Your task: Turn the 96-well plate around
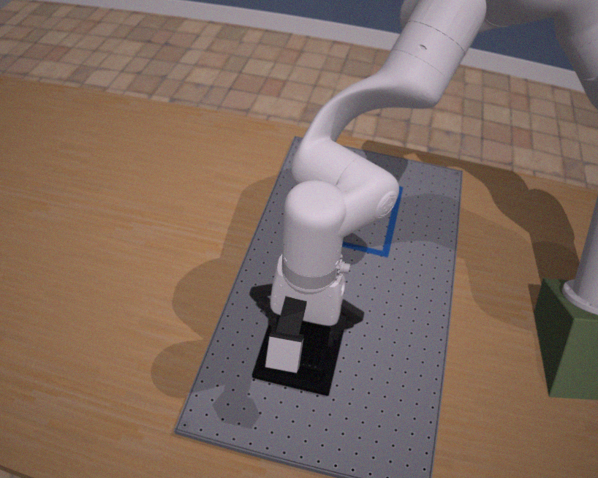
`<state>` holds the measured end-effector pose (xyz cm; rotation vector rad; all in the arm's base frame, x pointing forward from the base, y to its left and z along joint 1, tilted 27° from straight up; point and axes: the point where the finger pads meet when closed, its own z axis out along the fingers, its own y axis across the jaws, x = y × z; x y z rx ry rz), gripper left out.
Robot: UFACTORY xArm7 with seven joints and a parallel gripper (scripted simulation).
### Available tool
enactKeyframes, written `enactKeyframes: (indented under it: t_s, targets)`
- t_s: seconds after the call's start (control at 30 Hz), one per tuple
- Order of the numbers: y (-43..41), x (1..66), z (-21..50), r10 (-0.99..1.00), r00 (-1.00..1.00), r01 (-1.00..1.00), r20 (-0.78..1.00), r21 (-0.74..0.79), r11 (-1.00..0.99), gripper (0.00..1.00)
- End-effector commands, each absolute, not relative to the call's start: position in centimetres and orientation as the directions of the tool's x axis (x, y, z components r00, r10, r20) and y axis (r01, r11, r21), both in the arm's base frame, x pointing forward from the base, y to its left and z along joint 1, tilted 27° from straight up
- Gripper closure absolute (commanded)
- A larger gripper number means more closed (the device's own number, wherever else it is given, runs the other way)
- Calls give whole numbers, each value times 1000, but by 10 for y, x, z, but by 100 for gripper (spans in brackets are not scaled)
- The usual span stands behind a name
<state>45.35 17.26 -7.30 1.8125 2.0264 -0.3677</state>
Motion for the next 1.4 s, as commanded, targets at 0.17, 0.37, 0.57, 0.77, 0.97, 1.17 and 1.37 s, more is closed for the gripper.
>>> enactKeyframes:
  t_s: [0.17,0.37,0.57,0.77,0.97,1.17,1.37]
  targets:
    - [177,454,-67,887,-84,989,-454,69,129,100]
    - [178,453,-65,887,-84,989,-454,69,129,100]
    - [179,453,-64,887,-84,989,-454,69,129,100]
    - [183,452,-55,887,-84,989,-454,69,129,100]
    - [186,451,-49,887,-84,989,-454,69,129,100]
    - [191,450,-40,887,-84,989,-454,69,129,100]
    - [194,449,-33,887,-84,989,-454,69,129,100]
